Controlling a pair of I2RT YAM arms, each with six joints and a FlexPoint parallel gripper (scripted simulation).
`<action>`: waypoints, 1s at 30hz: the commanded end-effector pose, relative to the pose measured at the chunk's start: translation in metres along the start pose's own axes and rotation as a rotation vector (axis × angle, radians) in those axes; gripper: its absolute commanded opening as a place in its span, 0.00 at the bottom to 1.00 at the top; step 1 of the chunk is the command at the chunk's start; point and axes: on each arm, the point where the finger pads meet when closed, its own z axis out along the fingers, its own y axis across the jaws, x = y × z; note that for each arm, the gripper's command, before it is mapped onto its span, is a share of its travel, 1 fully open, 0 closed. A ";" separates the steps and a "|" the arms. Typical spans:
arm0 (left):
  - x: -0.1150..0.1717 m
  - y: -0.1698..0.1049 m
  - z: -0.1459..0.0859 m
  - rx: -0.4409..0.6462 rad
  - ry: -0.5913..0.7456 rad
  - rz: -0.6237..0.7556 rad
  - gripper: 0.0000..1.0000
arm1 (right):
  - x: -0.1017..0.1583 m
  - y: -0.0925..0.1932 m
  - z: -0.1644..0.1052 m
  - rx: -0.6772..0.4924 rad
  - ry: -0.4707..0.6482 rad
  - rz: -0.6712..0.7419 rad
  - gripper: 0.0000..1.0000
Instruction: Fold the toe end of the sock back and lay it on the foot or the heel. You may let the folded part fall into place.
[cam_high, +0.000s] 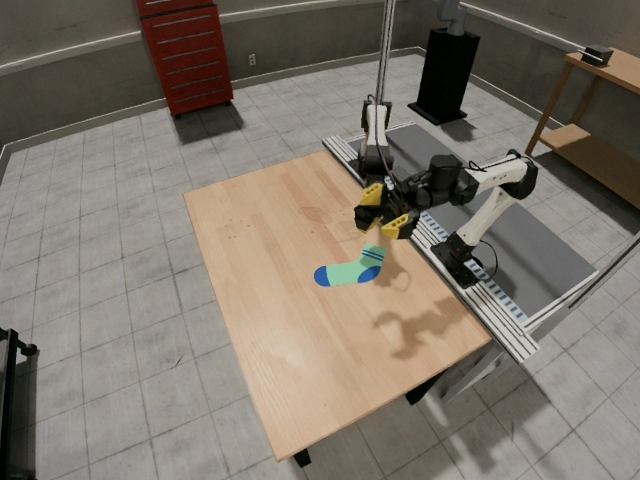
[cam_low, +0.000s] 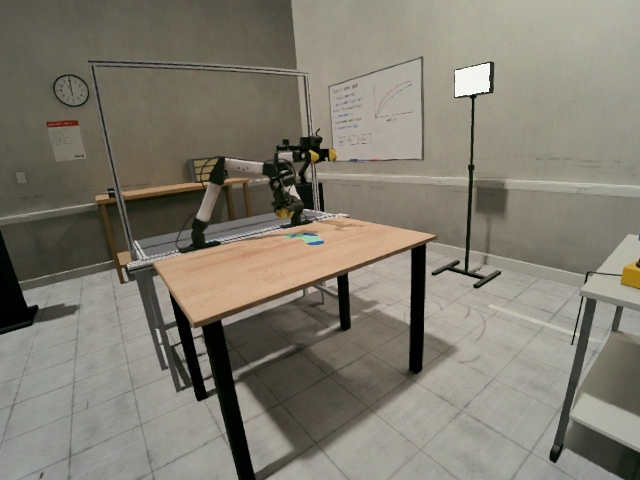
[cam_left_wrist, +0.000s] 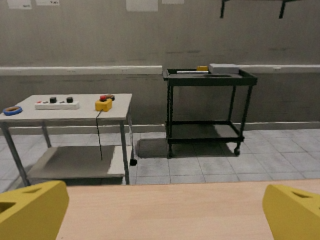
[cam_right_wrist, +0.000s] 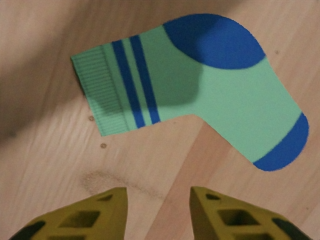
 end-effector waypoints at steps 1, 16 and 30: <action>-0.006 0.001 -0.002 -0.002 -0.016 -0.001 1.00 | 0.004 0.008 0.009 -0.069 0.056 -0.072 0.34; -0.006 0.001 -0.002 -0.002 -0.016 -0.001 1.00 | -0.022 0.035 0.032 -0.161 0.087 -0.210 0.34; -0.006 0.001 -0.002 -0.002 -0.016 -0.001 1.00 | -0.018 0.043 0.075 -0.147 0.072 -0.214 0.34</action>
